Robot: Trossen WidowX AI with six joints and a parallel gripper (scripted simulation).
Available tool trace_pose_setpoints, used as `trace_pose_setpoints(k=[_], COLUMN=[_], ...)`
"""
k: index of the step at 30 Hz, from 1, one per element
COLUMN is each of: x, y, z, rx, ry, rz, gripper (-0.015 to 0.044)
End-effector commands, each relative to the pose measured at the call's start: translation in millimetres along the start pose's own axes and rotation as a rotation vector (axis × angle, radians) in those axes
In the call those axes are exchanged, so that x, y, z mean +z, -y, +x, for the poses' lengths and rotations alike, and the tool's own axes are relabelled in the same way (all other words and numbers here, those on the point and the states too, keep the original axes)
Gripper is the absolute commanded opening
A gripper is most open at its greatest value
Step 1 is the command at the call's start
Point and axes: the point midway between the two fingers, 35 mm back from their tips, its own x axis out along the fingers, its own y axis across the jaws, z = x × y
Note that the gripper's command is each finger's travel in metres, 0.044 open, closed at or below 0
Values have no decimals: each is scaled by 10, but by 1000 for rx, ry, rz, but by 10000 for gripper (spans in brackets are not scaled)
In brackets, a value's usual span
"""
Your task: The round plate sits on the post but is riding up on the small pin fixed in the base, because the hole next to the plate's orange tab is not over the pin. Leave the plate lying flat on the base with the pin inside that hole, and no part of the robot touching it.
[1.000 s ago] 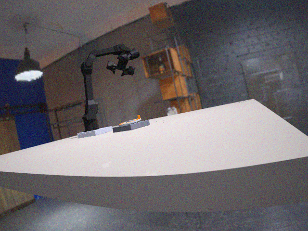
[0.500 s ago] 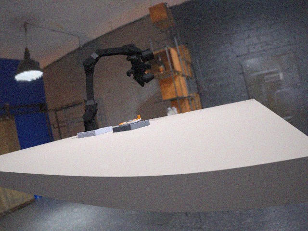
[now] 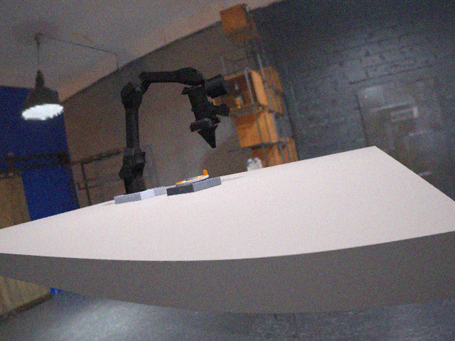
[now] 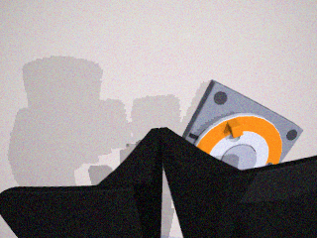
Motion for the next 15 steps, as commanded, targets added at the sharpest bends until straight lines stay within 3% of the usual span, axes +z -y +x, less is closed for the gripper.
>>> trace_pose_setpoints(k=[1, 9, 15], x=[-183, -194, -204], y=[671, 754, 821], z=[111, 114, 362], rx=[-164, -173, -173], ry=[-46, -48, -48], rz=[230, 241, 241], gripper=[0, 0, 0])
